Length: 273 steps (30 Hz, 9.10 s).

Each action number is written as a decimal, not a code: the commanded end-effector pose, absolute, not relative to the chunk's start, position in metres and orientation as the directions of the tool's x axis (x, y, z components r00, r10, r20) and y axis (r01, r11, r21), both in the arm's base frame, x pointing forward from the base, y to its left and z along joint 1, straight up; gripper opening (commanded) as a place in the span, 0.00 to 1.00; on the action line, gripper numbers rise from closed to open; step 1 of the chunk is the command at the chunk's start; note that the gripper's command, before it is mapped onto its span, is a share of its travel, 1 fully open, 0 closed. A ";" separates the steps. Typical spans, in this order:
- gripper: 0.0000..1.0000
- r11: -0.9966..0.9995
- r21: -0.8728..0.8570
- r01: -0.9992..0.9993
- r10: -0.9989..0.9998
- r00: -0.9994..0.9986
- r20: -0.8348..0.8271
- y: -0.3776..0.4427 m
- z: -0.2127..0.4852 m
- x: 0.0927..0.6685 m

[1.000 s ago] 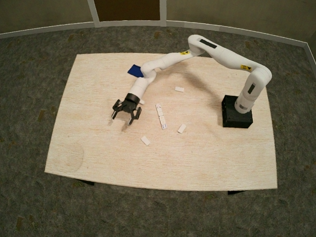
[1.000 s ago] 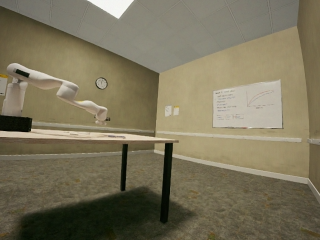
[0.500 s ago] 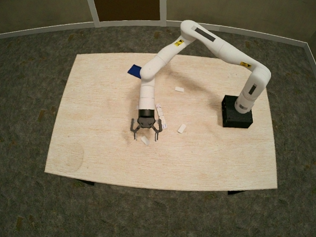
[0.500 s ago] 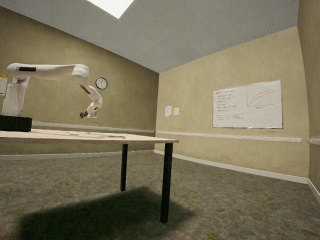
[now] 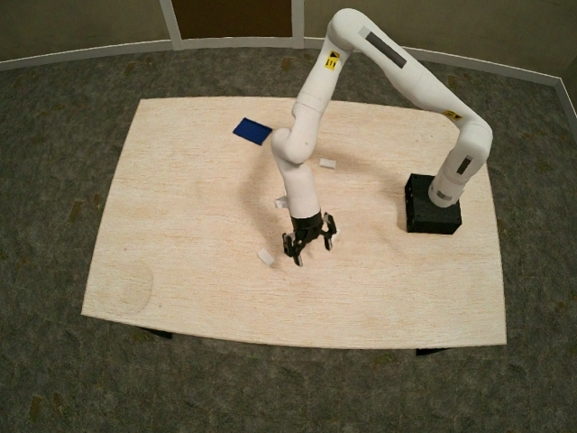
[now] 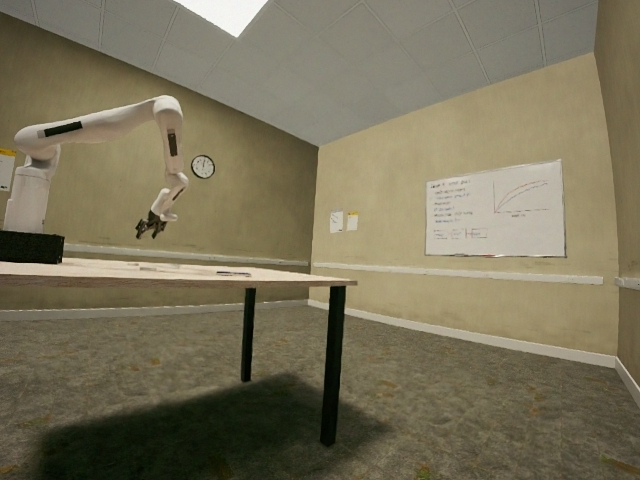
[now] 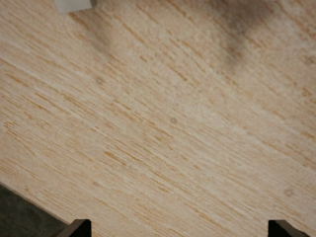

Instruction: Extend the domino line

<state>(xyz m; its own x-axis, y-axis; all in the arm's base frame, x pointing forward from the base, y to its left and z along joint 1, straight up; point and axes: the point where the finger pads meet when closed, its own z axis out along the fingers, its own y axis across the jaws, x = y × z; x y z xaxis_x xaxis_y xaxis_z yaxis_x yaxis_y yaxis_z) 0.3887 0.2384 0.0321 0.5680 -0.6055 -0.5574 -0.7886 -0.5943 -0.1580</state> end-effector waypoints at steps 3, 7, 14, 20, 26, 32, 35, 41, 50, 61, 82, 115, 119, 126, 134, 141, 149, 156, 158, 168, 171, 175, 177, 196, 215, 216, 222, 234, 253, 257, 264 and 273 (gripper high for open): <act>1.00 -0.729 -0.116 -0.675 -0.605 0.714 -0.351 0.205 0.030 0.357; 1.00 -0.773 -0.091 -0.627 -0.587 0.763 -0.270 0.188 0.032 0.350; 1.00 -0.850 -0.028 -0.527 -0.523 0.848 -0.090 0.147 0.043 0.339; 1.00 -0.874 0.003 -0.486 -0.486 0.874 -0.013 0.130 0.051 0.337; 1.00 -0.877 0.007 -0.481 -0.481 0.877 -0.003 0.127 0.052 0.337; 1.00 -0.877 0.007 -0.481 -0.481 0.877 -0.003 0.127 0.052 0.337; 1.00 -0.877 0.007 -0.481 -0.481 0.877 -0.003 0.127 0.052 0.337; 1.00 -0.877 0.007 -0.481 -0.481 0.877 -0.003 0.127 0.052 0.337; 1.00 -0.895 0.009 -0.445 -0.445 0.895 -0.004 0.127 0.051 0.337; 1.00 -0.960 0.013 -0.278 -0.279 0.960 -0.010 0.128 0.046 0.336; 1.00 -0.894 0.006 0.449 0.449 0.893 -0.024 0.133 0.027 0.336; 1.00 -0.482 -0.003 0.876 0.876 0.482 -0.007 0.140 0.015 0.342; 0.48 -0.482 -0.003 0.876 0.876 0.481 -0.007 0.140 0.015 0.342; 0.48 -0.482 -0.003 0.876 0.876 0.481 -0.007 0.140 0.015 0.342; 0.48 -0.482 -0.003 0.876 0.876 0.481 -0.007 0.140 0.015 0.342; 0.48 -0.482 -0.003 0.876 0.876 0.481 -0.007 0.140 0.015 0.342; 0.48 -0.482 -0.003 0.876 0.876 0.481 -0.007 0.140 0.015 0.342; 0.48 -0.481 -0.003 0.876 0.876 0.481 -0.007 0.140 0.014 0.342; 0.48 -0.481 -0.003 0.876 0.876 0.481 -0.007 0.140 0.013 0.342; 0.48 -0.481 -0.003 0.877 0.877 0.481 -0.007 0.140 0.006 0.342; 0.48 -0.481 -0.003 0.877 0.877 0.481 -0.007 0.140 0.001 0.342; 0.48 -0.481 -0.003 0.877 0.877 0.481 -0.007 0.140 -0.006 0.343; 0.48 -0.481 -0.003 0.877 0.877 0.481 -0.007 0.140 -0.008 0.343; 0.48 -0.481 -0.003 0.877 0.877 0.481 -0.007 0.139 -0.042 0.343; 0.48 -0.481 -0.003 0.877 0.877 0.481 -0.007 0.139 -0.057 0.343; 0.48 -0.481 -0.003 0.877 0.877 0.481 -0.007 0.139 -0.057 0.343; 0.48 -0.481 -0.003 0.877 0.877 0.481 -0.007 0.139 -0.057 0.343; 0.48 -0.481 -0.003 0.877 0.877 0.481 -0.007 0.139 -0.057 0.343; 0.48 -0.481 -0.003 0.877 0.877 0.481 -0.007 0.139 -0.057 0.343; 0.48 -0.481 -0.003 0.877 0.877 0.481 -0.007 0.139 -0.057 0.343; 0.48 -0.481 -0.003 0.877 0.877 0.481 -0.007 0.139 -0.057 0.343; 0.48 -0.481 -0.003 0.877 0.877 0.481 -0.007 0.140 -0.057 0.343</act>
